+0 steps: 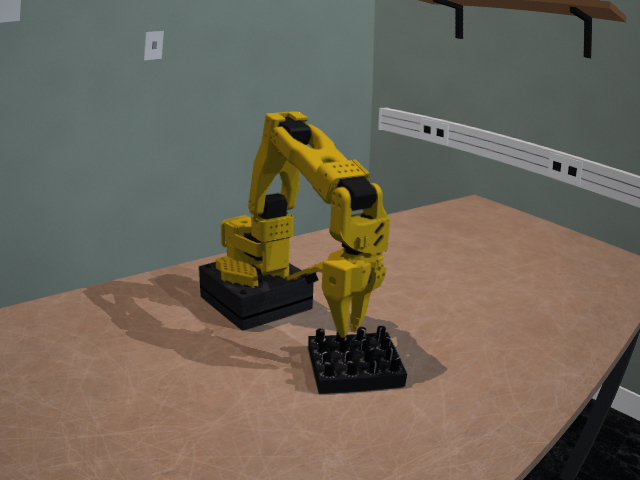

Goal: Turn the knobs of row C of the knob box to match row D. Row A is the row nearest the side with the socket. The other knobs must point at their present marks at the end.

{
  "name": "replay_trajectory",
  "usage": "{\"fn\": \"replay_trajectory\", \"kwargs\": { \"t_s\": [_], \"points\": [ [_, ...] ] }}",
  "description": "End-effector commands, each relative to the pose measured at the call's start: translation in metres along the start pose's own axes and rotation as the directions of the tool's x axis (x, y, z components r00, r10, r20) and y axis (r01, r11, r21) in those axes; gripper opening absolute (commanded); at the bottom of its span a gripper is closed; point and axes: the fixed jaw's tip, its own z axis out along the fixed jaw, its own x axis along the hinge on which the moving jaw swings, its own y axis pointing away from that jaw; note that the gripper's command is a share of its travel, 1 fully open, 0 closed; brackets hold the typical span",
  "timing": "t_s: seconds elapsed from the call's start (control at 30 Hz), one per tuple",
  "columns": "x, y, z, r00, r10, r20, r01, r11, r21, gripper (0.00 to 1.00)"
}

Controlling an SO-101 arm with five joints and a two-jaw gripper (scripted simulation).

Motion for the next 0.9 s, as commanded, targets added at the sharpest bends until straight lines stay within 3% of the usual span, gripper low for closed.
{"fn": "replay_trajectory", "kwargs": {
  "t_s": [0.0, 0.87],
  "points": [
    [0.002, -0.0009, -0.0004, 1.0, -0.014, 0.001, 0.014, 1.0, 0.002, 0.1],
    [0.0021, -0.0009, 0.0028, 1.0, -0.014, 0.001, 0.014, 1.0, 0.001, 0.1]
  ]
}}
